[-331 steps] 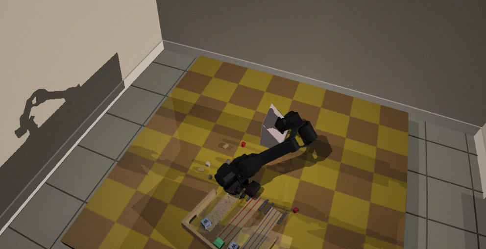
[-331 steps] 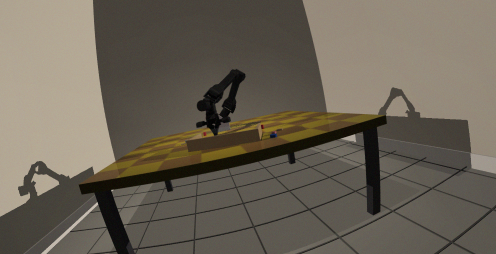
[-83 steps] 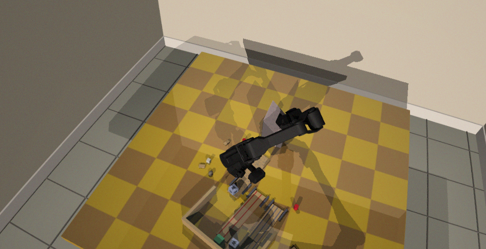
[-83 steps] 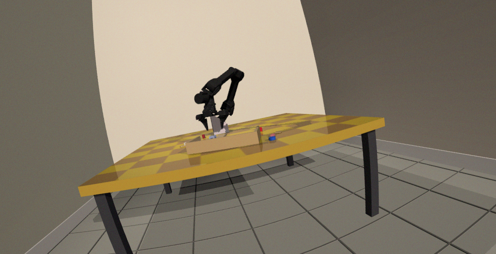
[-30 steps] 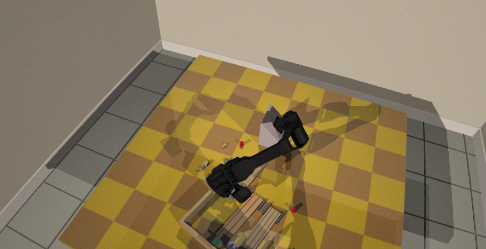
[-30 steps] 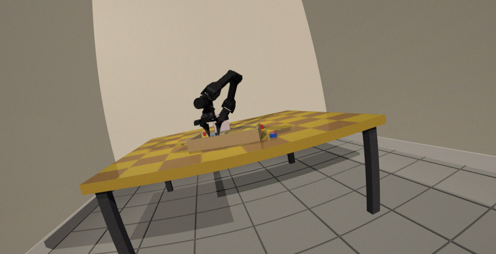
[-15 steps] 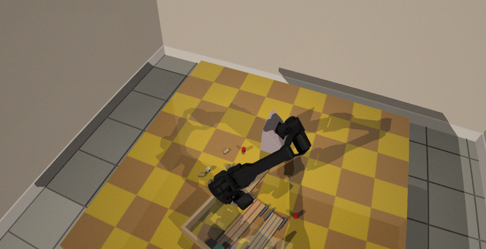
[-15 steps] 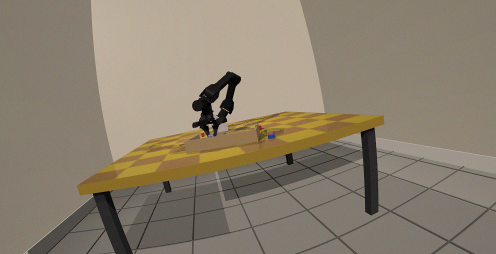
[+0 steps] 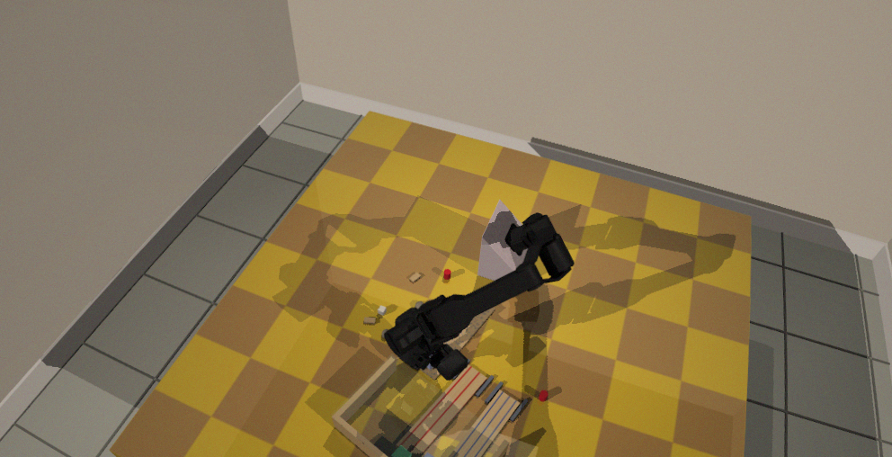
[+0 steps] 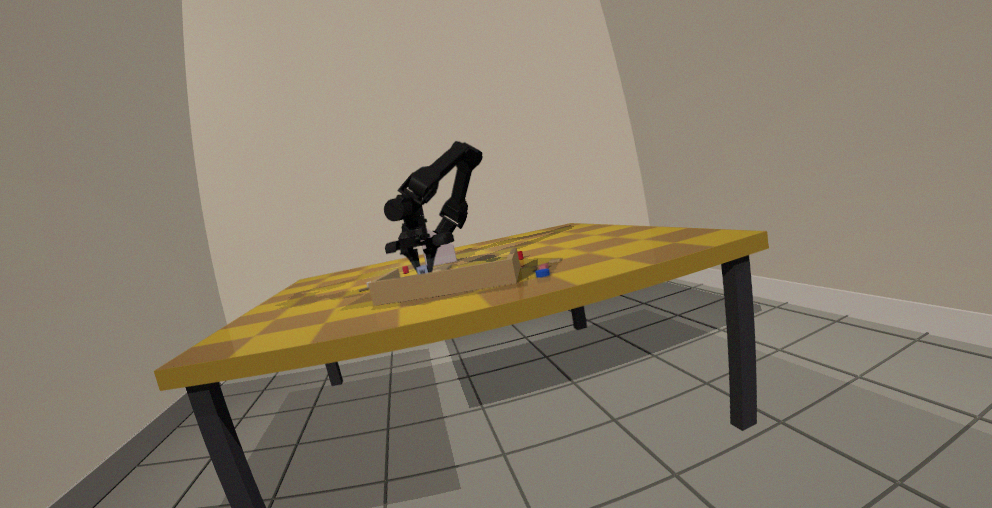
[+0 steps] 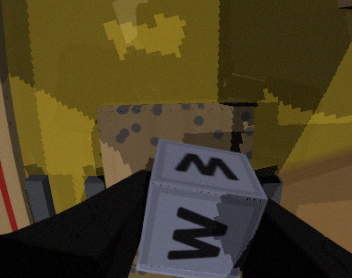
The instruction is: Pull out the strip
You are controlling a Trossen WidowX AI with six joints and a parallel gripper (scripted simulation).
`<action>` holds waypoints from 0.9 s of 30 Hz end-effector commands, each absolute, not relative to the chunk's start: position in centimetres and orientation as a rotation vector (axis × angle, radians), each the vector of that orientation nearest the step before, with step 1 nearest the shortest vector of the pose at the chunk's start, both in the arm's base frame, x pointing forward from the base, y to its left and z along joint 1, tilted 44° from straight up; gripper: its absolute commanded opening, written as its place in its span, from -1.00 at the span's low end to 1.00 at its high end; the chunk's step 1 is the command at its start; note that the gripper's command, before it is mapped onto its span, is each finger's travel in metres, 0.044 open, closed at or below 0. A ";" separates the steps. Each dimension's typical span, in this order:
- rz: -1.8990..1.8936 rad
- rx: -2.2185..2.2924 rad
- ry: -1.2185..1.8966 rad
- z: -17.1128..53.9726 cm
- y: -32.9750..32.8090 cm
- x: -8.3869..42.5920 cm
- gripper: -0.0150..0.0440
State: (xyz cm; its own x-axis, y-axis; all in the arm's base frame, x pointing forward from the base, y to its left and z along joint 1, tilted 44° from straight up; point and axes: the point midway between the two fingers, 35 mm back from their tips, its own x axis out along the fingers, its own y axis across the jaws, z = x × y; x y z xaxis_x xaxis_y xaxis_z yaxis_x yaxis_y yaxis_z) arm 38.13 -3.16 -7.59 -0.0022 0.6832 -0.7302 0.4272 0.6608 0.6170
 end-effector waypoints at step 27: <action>0.251 0.933 1.630 -3.9 -4.6 29.8 -0.49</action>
